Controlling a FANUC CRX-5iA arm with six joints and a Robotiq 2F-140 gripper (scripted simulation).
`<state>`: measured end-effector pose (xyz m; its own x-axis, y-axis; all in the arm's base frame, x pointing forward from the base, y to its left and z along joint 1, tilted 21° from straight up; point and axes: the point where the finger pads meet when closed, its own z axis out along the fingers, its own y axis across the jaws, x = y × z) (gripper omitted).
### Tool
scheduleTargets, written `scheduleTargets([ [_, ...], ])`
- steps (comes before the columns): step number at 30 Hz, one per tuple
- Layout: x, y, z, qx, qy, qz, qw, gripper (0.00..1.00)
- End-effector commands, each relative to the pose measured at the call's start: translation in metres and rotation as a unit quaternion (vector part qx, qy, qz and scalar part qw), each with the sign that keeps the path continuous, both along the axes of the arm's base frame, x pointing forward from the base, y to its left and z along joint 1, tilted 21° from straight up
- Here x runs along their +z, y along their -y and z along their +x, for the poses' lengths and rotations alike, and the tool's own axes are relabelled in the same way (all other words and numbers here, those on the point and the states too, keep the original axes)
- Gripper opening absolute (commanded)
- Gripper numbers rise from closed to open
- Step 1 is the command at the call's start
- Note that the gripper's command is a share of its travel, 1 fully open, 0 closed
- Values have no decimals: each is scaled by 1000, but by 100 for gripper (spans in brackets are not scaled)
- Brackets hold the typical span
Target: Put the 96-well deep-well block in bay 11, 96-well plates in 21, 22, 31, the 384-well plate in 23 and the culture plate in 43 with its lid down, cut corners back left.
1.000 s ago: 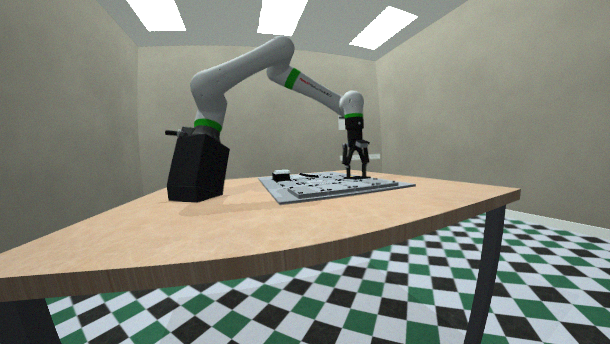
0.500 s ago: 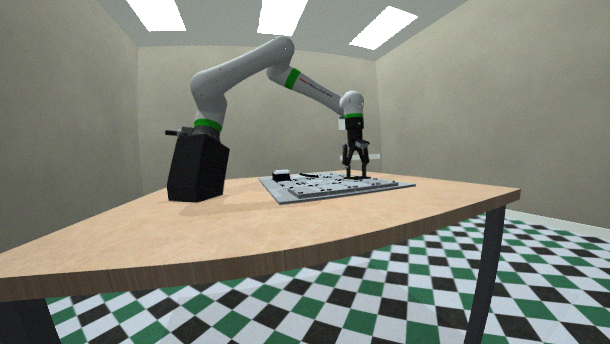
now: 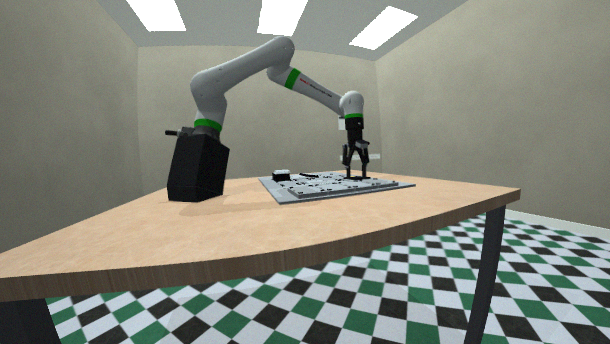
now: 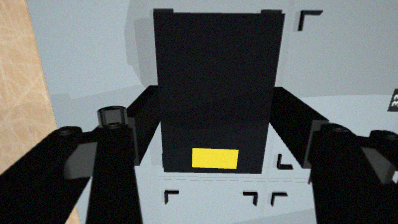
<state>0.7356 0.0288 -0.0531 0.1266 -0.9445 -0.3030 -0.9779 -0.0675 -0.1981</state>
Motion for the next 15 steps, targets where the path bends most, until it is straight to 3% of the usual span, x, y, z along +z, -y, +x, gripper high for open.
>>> scheduleTargets([
  [1, 1, 0, 1, 0, 1, 0, 1000, 10],
  [12, 0, 0, 1, 0, 1, 0, 1000, 10],
  [13, 0, 0, 1, 0, 1, 0, 1000, 61],
  [15, 0, 0, 1, 0, 1, 0, 1000, 61],
])
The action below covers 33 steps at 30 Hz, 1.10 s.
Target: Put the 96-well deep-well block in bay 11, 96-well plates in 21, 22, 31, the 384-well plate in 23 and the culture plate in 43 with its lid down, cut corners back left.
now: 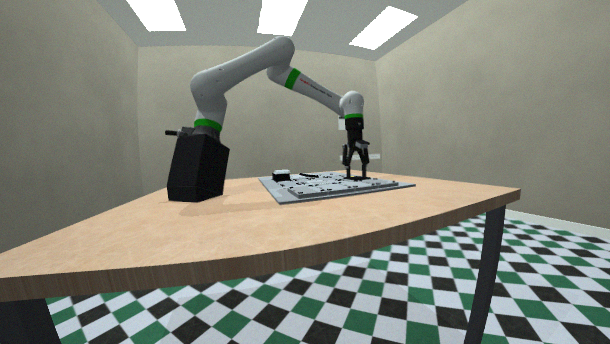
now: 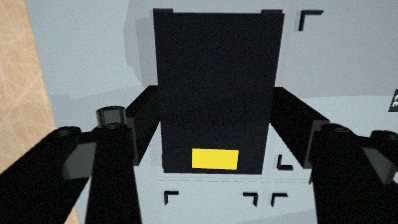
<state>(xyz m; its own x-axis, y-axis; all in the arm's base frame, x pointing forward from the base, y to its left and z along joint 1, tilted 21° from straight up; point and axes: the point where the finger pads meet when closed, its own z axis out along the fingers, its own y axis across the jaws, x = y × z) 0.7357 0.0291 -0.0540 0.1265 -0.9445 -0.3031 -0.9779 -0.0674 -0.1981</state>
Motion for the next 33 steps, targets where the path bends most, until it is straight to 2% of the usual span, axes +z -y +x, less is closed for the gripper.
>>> scheduleTargets([
  [1, 1, 0, 1, 0, 1, 0, 1000, 61],
  [30, 0, 0, 1, 0, 1, 0, 1000, 61],
  [31, 0, 0, 1, 0, 1, 0, 1000, 70],
  [33, 0, 0, 1, 0, 1, 0, 1000, 70],
])
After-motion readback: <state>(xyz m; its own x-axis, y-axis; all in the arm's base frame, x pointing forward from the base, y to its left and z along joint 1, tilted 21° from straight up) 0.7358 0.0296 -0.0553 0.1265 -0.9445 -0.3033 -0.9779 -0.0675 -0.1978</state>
